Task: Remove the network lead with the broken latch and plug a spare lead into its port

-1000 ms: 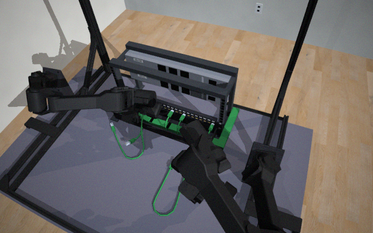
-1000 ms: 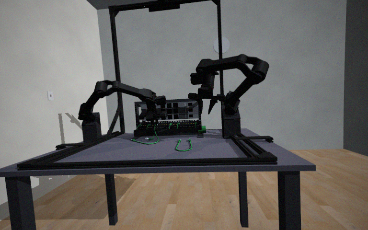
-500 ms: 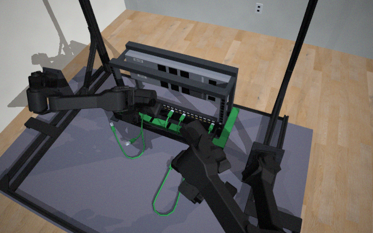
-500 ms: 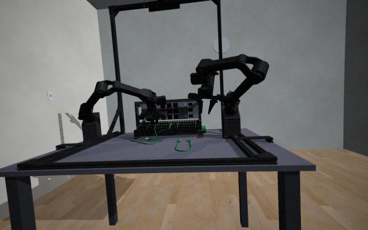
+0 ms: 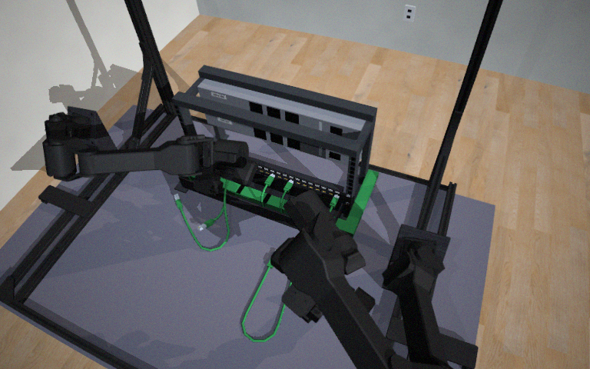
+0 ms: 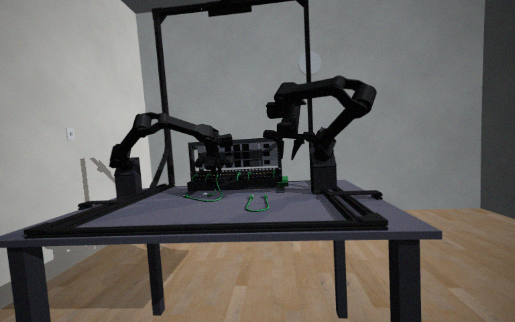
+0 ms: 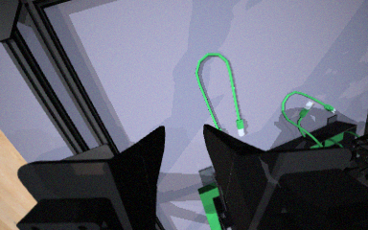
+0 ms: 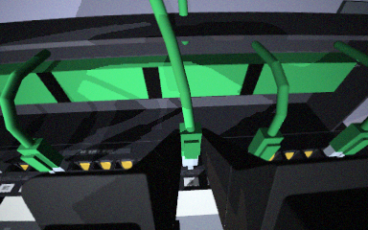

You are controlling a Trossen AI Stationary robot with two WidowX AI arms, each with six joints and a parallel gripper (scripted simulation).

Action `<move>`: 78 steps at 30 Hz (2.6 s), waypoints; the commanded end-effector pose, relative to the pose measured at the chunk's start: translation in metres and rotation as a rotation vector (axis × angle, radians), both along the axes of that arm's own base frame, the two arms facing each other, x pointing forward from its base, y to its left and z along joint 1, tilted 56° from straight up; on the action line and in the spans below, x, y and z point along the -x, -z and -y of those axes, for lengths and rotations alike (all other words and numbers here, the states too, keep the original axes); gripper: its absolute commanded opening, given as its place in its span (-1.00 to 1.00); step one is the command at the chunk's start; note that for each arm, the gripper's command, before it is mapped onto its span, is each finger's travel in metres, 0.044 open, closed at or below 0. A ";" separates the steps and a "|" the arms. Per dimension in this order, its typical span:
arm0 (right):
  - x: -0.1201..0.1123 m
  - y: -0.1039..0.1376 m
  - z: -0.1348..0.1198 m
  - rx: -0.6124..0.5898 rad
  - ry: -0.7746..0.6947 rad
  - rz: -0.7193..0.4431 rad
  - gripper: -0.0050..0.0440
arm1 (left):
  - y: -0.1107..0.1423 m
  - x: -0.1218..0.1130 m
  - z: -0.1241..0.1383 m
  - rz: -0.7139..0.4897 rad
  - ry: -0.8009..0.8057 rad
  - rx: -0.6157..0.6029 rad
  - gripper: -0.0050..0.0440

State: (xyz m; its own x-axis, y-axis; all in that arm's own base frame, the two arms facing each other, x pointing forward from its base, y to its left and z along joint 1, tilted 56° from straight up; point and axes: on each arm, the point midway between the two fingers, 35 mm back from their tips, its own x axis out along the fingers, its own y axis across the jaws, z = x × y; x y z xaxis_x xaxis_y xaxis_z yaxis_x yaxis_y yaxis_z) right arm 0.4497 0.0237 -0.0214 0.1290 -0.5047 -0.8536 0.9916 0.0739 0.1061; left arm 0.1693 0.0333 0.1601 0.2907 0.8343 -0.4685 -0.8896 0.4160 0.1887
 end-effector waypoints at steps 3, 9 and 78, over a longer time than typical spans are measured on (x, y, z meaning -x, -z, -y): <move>0.000 0.003 -0.003 0.000 0.000 0.002 -0.58 | 0.000 0.000 0.000 0.000 0.000 0.000 -0.08; 0.000 0.003 -0.003 0.000 0.000 0.002 -0.58 | 0.000 0.000 0.000 0.000 0.000 0.000 -0.08; 0.000 0.016 -0.012 0.000 0.000 0.002 -0.58 | 0.000 0.000 0.000 0.000 0.000 0.000 -0.08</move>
State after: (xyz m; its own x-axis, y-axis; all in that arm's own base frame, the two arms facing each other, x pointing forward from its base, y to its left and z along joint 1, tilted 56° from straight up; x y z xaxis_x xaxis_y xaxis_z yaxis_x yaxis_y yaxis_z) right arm 0.4499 0.0273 -0.0255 0.1329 -0.5248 -0.8408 0.9911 0.0698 0.1131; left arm 0.1693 0.0333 0.1600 0.2907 0.8343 -0.4685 -0.8896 0.4159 0.1887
